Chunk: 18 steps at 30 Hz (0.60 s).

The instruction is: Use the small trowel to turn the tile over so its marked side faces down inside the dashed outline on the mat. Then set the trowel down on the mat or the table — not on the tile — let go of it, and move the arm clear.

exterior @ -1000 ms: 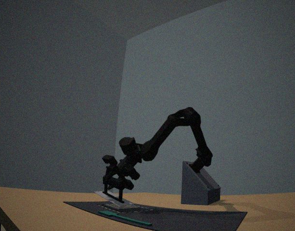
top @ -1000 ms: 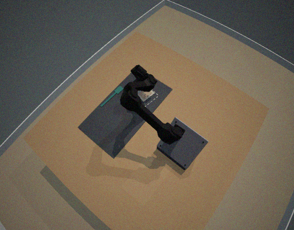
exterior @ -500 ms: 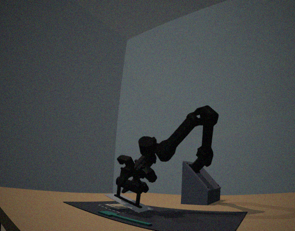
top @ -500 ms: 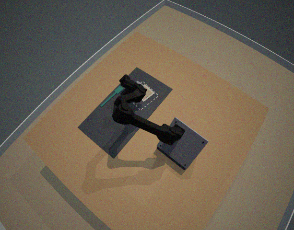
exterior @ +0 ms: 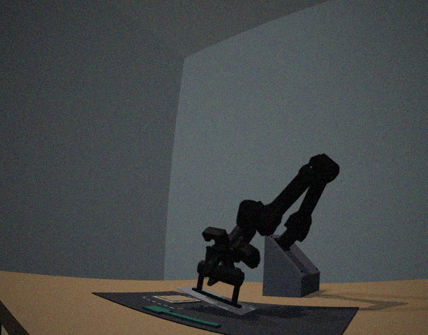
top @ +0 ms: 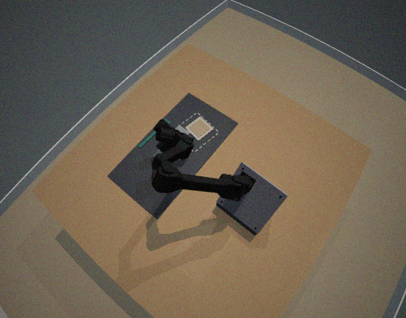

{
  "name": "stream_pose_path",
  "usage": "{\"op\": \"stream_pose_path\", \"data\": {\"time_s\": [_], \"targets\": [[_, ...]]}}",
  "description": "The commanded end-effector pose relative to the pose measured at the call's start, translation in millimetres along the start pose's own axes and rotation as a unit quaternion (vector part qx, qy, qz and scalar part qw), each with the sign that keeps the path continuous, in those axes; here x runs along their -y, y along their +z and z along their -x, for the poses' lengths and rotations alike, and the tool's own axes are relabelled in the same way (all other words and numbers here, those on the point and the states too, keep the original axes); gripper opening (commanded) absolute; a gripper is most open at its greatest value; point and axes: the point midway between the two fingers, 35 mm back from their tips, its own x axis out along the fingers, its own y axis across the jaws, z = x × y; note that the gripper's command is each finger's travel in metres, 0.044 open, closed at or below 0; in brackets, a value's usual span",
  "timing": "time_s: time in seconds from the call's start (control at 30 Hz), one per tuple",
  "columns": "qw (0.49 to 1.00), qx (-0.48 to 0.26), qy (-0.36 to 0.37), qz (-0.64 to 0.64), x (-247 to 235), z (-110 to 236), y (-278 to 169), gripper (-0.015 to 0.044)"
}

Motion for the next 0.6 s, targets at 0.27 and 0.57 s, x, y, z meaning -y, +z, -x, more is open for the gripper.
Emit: {"op": "stream_pose_path", "data": {"time_s": [0.27,0.57], "targets": [[0.999,0.026,-0.03,0.011,-5,26,64,0.0],[0.998,0.054,-0.042,0.014,-21,49,107,0.0]]}}
